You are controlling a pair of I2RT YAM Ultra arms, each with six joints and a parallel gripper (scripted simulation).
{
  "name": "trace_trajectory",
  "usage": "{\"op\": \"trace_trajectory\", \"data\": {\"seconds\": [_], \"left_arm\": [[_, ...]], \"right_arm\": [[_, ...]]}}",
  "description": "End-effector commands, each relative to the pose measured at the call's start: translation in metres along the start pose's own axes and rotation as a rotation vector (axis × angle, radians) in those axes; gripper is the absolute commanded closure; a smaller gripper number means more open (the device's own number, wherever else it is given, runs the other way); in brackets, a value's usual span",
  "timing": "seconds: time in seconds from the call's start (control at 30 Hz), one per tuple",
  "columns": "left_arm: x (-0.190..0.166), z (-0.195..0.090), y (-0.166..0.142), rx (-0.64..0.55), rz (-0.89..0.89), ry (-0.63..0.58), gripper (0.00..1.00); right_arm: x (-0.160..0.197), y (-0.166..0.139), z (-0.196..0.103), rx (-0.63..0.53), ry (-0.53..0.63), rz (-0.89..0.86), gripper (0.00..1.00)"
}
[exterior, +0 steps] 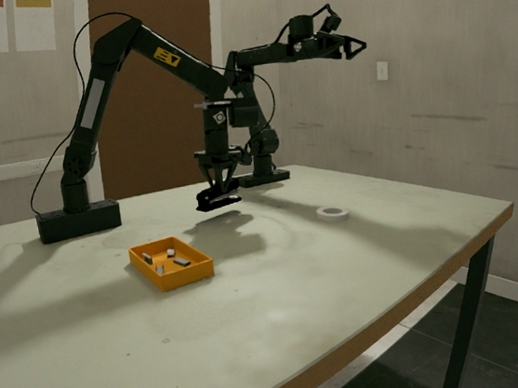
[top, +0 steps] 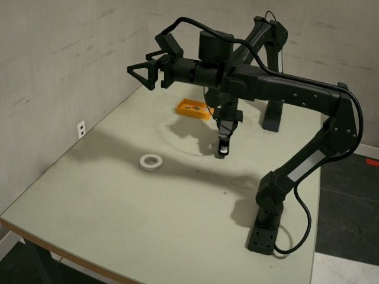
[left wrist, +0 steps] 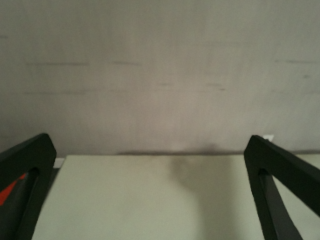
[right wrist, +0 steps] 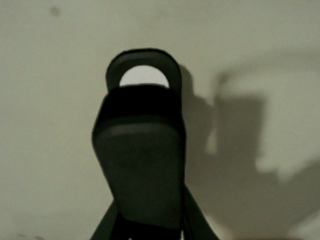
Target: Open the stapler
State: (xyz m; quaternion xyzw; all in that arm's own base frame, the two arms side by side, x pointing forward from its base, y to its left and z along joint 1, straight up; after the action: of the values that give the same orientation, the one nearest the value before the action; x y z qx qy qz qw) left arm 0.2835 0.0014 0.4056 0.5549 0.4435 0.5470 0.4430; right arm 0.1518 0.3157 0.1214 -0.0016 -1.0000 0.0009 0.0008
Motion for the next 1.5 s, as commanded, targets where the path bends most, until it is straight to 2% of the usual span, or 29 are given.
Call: {"op": "trace_trajectory", "data": {"seconds": [0.0,0.23,0.3,0.47,0.6,1.03,1.23,1.47], "left_arm": [[0.001,-0.003,0.005,-0.018,-0.006,0.01,0.0],[0.001,-0.003,0.005,-0.018,-0.006,0.01,0.0],[0.001,-0.003,0.005,-0.018,-0.006,0.01,0.0],[0.001,-0.003,0.005,-0.018,-0.006,0.01,0.0],[0.001,-0.003,0.005,-0.018,-0.006,0.01,0.0],[0.001,-0.003,0.005,-0.018,-0.006,0.01,0.0],[0.001,-0.003,0.005,-0.018,-0.006,0.01,0.0],[0.001,-0.003,0.005,-0.018,-0.006,0.01,0.0]], "right_arm": [[-0.001,-0.003,-0.006,-0.013,0.013,-0.239,0.78],[-0.001,-0.002,-0.007,-0.015,0.012,-0.525,0.78],[-0.001,-0.002,-0.007,-0.015,0.012,-0.525,0.78],[-0.002,0.0,-0.009,-0.022,0.006,-0.762,0.78],[-0.002,0.0,-0.009,-0.022,0.005,-0.876,0.78],[-0.003,0.001,-0.013,-0.028,-0.003,-0.881,0.78],[-0.002,0.0,0.006,-0.018,0.01,-0.881,0.78],[-0.002,-0.001,0.013,-0.018,0.01,-0.881,0.78]]}}
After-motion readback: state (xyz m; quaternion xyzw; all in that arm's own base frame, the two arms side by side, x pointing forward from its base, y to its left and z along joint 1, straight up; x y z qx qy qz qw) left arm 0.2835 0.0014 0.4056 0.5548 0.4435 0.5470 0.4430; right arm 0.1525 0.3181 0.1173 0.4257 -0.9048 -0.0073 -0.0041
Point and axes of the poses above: on each arm, the point where the finger pads meet when closed, its own z axis out along the fingers, its own x axis across the jaws, y = z × x, the point moved 10 cm from there along -z, back along the fingers, and after that the axes turned 12 degrees about z, right-handed, at the moved point
